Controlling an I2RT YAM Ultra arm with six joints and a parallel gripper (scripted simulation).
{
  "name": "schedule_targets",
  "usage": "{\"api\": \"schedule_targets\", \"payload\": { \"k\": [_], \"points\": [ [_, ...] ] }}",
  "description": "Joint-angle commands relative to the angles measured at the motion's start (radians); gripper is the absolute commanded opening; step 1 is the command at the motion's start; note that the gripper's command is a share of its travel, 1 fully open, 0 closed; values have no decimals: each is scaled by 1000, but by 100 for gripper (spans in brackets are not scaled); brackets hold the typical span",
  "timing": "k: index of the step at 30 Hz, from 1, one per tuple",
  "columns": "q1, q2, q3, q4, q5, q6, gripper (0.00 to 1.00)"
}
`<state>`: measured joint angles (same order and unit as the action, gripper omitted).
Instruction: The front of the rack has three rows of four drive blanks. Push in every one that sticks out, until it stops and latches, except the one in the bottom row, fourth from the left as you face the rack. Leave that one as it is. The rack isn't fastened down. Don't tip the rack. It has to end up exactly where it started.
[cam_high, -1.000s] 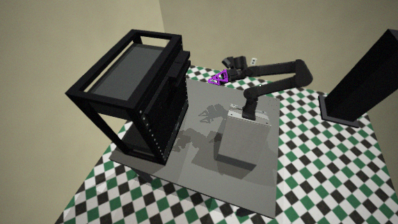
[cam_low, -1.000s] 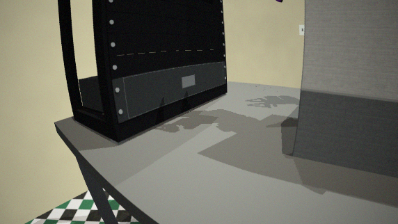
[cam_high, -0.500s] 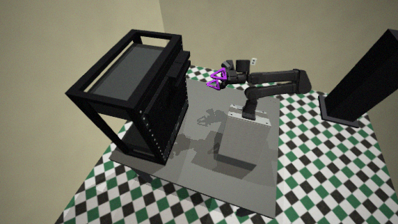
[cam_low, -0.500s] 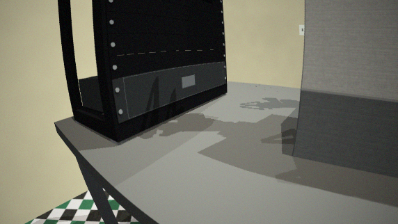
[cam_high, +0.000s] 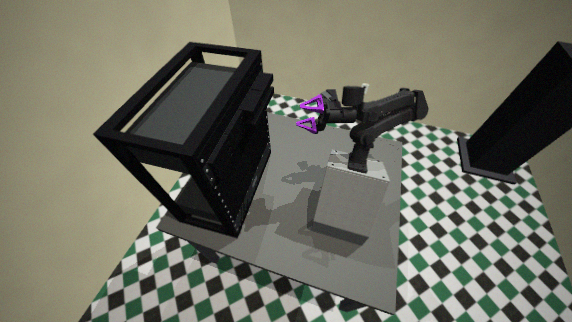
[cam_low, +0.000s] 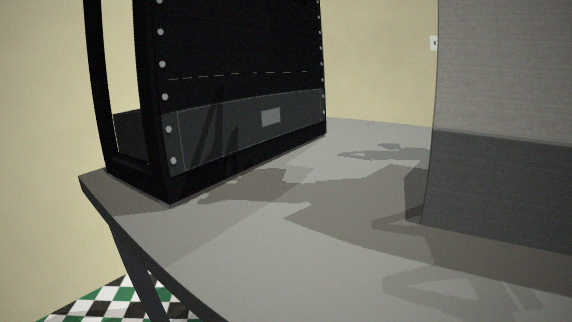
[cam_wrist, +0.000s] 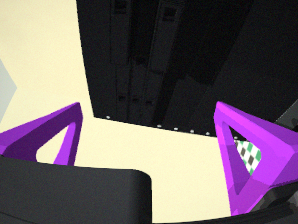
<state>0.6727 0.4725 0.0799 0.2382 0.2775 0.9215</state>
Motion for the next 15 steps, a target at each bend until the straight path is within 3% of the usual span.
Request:
{"api": "schedule_targets", "payload": {
  "k": [1,8,10,11,15],
  "points": [
    [98,79,57,106,242,80,100],
    [263,289,76,292,532,149,100],
    [263,289,76,292,532,149,100],
    [283,345,81,348,585,135,100],
    [290,393,81,414,613,122,100]
  ]
}}
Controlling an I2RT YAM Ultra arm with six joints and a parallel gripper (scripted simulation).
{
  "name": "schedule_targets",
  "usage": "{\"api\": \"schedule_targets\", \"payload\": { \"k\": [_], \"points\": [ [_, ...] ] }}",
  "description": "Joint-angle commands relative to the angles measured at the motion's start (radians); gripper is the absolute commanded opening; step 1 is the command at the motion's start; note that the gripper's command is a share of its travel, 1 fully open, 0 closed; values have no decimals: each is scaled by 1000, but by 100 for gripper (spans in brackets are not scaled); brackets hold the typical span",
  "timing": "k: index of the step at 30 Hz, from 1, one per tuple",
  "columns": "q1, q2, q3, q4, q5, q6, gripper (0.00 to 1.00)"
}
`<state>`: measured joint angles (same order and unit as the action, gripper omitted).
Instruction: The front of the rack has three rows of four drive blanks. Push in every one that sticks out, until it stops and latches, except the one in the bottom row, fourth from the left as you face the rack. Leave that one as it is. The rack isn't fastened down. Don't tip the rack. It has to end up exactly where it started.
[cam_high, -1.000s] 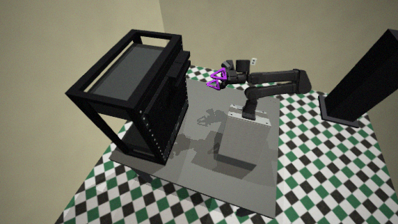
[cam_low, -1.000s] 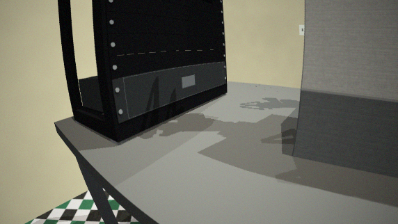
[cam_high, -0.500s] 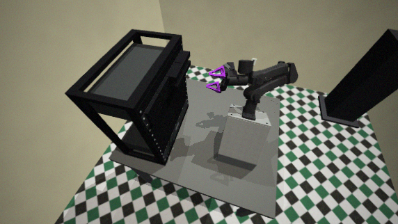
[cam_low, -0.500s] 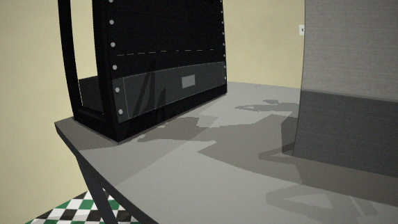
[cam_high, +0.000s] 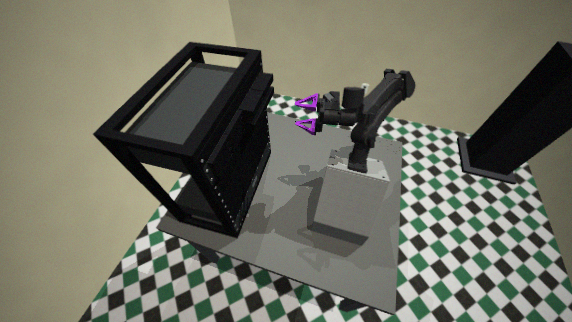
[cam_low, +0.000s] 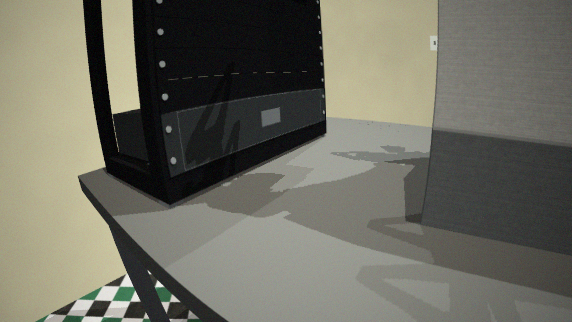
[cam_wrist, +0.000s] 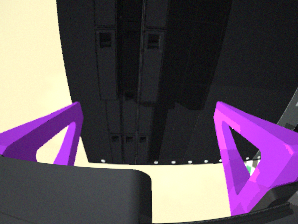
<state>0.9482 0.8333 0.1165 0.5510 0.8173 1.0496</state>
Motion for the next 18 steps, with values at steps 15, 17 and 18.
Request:
{"api": "schedule_targets", "payload": {
  "k": [15,17,18],
  "points": [
    [9,60,40,157,73,-28,100],
    [8,60,40,158,73,-29,100],
    [7,62,40,159,72,-29,100]
  ]
}}
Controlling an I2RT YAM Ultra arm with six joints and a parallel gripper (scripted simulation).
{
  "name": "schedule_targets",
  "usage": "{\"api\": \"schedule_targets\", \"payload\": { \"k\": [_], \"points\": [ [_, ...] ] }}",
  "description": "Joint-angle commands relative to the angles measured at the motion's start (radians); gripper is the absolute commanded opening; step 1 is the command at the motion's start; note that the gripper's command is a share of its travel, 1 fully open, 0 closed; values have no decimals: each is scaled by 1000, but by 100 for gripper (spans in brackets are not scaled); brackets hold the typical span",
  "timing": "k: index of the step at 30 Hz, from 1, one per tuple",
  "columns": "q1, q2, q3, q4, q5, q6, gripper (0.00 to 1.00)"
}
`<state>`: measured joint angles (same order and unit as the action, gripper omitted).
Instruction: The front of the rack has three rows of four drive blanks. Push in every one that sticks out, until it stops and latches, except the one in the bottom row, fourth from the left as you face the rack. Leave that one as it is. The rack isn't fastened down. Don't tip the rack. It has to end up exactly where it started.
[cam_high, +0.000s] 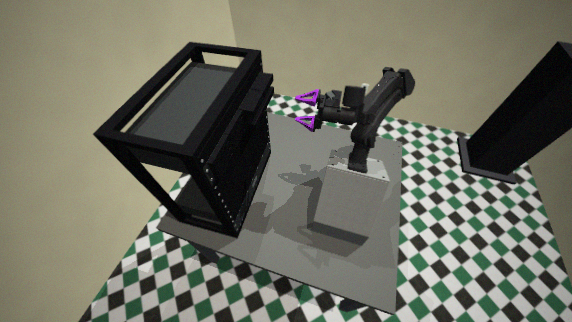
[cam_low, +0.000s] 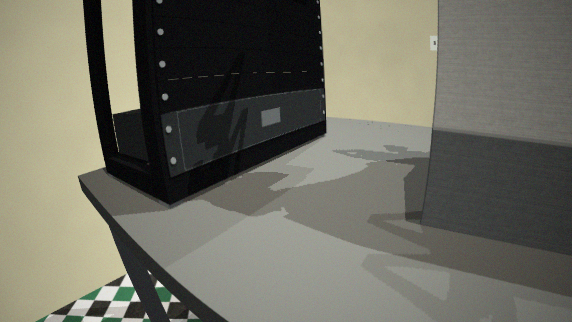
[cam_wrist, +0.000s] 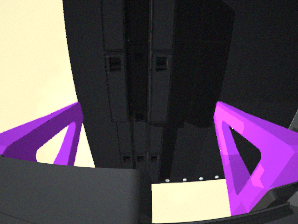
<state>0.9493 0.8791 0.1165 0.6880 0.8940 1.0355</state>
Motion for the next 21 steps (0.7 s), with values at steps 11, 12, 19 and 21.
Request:
{"api": "schedule_targets", "payload": {
  "k": [11,12,19,21],
  "points": [
    [-34,122,63,104,-35,-15,100],
    [-43,151,70,128,-43,-17,100],
    [-91,332,132,241,-91,-15,100],
    [-102,379,150,271,-102,-16,100]
  ]
}}
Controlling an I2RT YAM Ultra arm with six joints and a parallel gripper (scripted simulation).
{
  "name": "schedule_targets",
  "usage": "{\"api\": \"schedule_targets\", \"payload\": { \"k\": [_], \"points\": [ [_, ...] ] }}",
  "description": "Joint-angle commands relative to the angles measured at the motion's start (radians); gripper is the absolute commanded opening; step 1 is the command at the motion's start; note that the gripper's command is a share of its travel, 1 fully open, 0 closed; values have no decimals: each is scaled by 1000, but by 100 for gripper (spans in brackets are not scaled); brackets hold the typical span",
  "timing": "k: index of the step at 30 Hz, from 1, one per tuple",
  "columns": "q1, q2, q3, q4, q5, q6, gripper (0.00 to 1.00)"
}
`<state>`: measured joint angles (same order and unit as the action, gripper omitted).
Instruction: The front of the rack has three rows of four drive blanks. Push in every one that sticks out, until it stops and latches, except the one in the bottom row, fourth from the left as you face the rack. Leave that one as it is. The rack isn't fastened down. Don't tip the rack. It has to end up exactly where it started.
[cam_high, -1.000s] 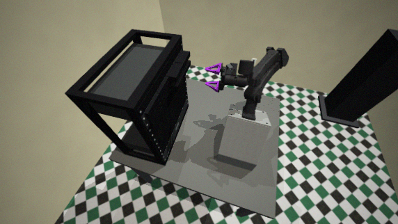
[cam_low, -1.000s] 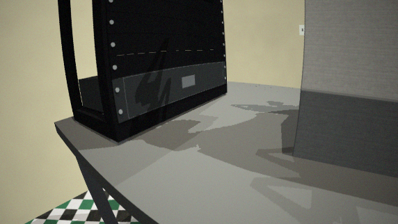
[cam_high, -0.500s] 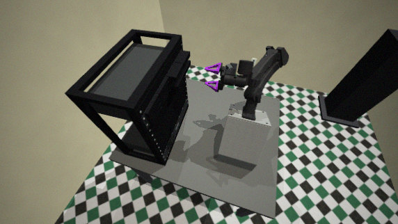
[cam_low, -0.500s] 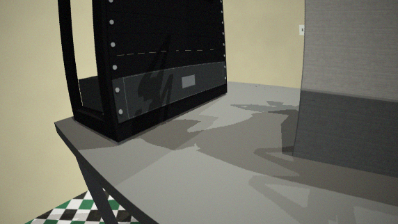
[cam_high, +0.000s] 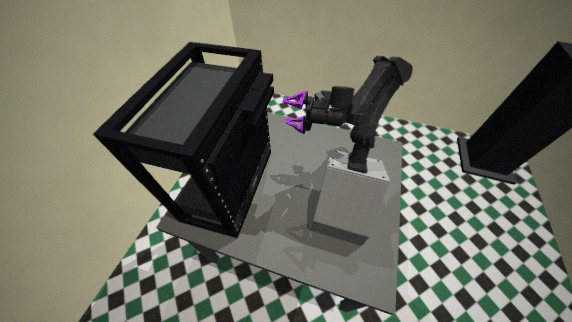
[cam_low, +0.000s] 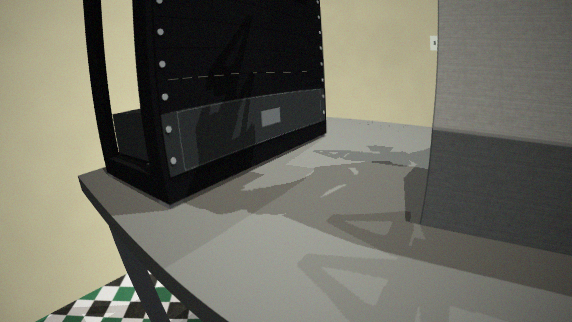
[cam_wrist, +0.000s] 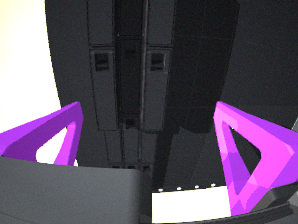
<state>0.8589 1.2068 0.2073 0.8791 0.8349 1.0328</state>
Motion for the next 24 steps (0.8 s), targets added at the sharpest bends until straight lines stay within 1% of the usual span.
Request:
{"api": "schedule_targets", "payload": {
  "k": [1,4,7,8,24],
  "points": [
    [-17,71,67,93,-48,-15,100],
    [-27,115,85,124,-58,-18,100],
    [-29,124,88,131,-60,-19,100],
    [-15,133,91,140,-62,-19,100],
    [-17,134,93,146,-64,-20,100]
  ]
}}
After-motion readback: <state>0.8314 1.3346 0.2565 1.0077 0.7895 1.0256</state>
